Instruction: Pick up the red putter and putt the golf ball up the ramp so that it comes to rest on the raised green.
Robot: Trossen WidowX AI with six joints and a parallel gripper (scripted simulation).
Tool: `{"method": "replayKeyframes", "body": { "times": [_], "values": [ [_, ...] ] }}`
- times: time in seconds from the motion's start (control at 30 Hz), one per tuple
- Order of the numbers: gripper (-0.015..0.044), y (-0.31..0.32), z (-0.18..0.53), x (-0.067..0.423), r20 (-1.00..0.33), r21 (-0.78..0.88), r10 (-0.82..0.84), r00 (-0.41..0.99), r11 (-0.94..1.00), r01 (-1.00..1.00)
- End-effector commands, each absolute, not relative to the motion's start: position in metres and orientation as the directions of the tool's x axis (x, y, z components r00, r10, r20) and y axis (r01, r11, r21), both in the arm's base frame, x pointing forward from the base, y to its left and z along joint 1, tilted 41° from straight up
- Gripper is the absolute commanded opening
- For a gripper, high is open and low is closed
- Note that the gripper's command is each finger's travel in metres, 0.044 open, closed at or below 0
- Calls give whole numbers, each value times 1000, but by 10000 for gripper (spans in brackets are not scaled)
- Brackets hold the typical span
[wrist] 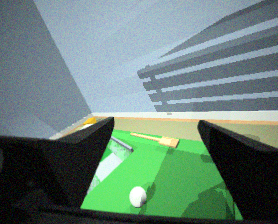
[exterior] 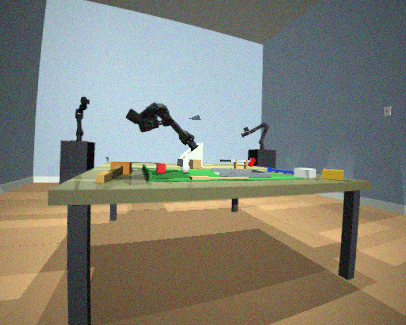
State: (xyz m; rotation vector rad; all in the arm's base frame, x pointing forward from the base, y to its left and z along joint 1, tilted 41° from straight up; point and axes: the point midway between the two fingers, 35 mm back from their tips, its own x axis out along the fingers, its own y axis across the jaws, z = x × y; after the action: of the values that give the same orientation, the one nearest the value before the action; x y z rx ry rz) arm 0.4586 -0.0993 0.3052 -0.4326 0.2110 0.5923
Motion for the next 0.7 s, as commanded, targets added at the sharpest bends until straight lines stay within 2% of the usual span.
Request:
{"method": "replayKeyframes", "body": {
  "times": [0.0,0.33,0.5,0.67],
  "values": [
    [440,-54,251,472,-436,-255,507,743,723,-643],
    [440,60,112,453,-746,-129,466,476,600,-790],
    [440,107,46,415,-875,-95,373,308,493,-865],
    [440,141,-14,358,-968,-65,207,142,341,-938]
  ]
}}
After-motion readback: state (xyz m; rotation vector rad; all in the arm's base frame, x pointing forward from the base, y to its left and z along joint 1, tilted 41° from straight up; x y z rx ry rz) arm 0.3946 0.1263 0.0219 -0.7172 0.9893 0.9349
